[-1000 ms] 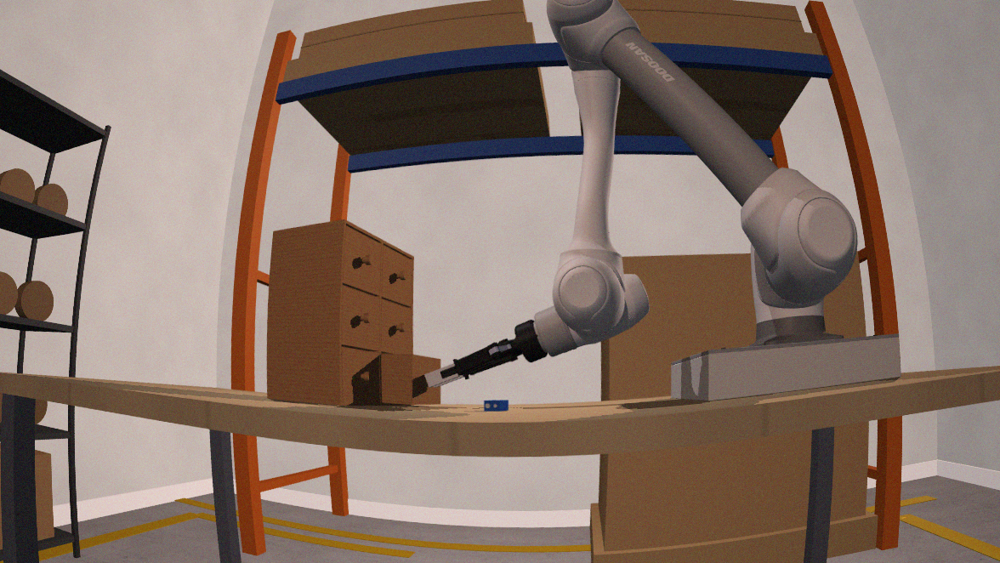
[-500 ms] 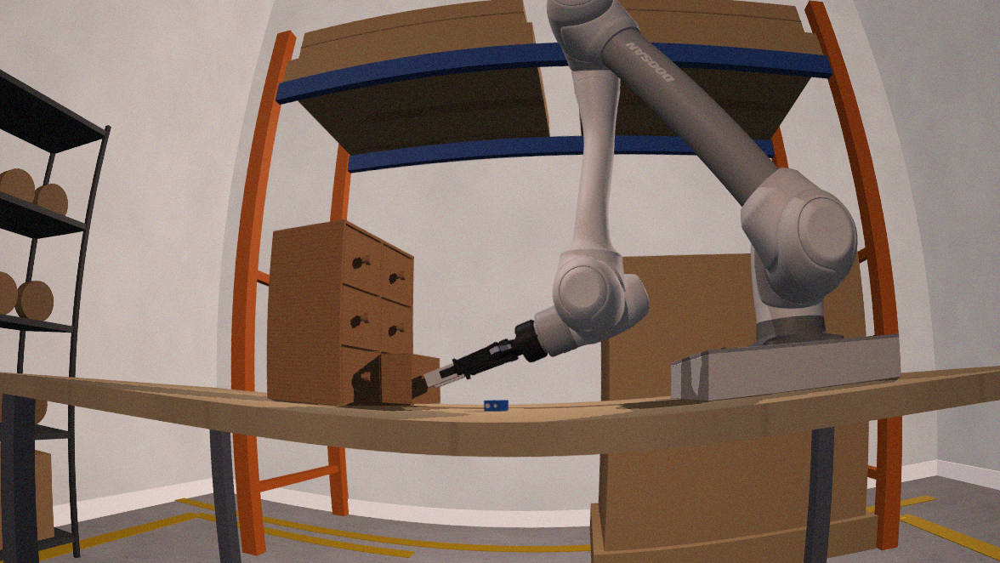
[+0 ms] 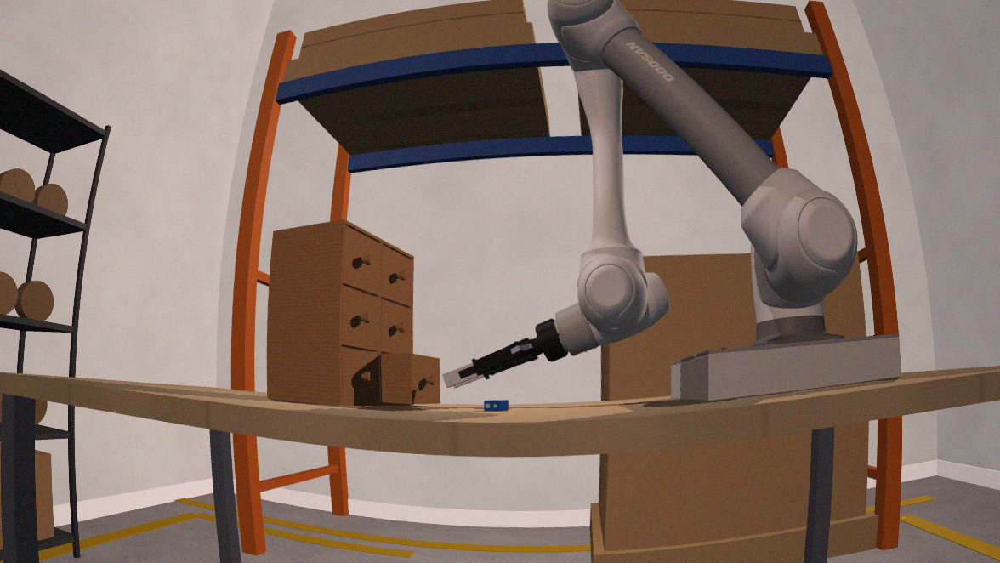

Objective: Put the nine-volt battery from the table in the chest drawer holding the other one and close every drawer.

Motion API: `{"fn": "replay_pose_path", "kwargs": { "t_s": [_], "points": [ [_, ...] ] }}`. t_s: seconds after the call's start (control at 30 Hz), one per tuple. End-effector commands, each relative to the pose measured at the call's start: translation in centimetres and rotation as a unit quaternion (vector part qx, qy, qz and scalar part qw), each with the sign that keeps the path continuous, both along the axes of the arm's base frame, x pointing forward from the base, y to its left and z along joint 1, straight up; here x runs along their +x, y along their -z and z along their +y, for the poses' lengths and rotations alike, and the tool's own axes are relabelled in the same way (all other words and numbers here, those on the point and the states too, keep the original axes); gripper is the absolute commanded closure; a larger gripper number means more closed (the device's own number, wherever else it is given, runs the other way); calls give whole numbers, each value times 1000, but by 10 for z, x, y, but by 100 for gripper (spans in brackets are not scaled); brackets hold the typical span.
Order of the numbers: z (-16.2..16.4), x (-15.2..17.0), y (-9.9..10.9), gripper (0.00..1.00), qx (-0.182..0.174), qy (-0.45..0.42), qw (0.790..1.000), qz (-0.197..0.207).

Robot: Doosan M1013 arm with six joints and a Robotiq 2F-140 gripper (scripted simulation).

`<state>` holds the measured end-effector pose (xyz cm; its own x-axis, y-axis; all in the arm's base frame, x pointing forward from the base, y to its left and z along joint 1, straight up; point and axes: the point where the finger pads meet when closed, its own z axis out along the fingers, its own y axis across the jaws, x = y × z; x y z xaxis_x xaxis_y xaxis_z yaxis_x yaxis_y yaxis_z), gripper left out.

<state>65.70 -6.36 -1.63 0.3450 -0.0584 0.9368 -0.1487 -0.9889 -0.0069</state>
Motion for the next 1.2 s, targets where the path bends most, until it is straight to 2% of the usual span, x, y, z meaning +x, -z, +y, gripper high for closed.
{"fn": "replay_pose_path", "kwargs": {
  "t_s": [0.0, 0.13, 0.27, 0.33, 0.57, 0.7, 1.17],
  "points": [
    [0, -12, -1, 80, -3, 1, 1000, -1],
    [0, -13, -2, 80, -3, 1, 1000, -1],
    [1, -21, -17, 80, -3, 1, 1000, -1],
    [1, -21, -17, 80, -3, 1, 1000, -1],
    [6, -49, -74, 80, -3, 1, 1000, -1],
    [7, -59, -95, 80, -3, 1, 1000, -1],
    [8, -62, -100, 80, -3, 1, 1000, 4]
  ]
}}
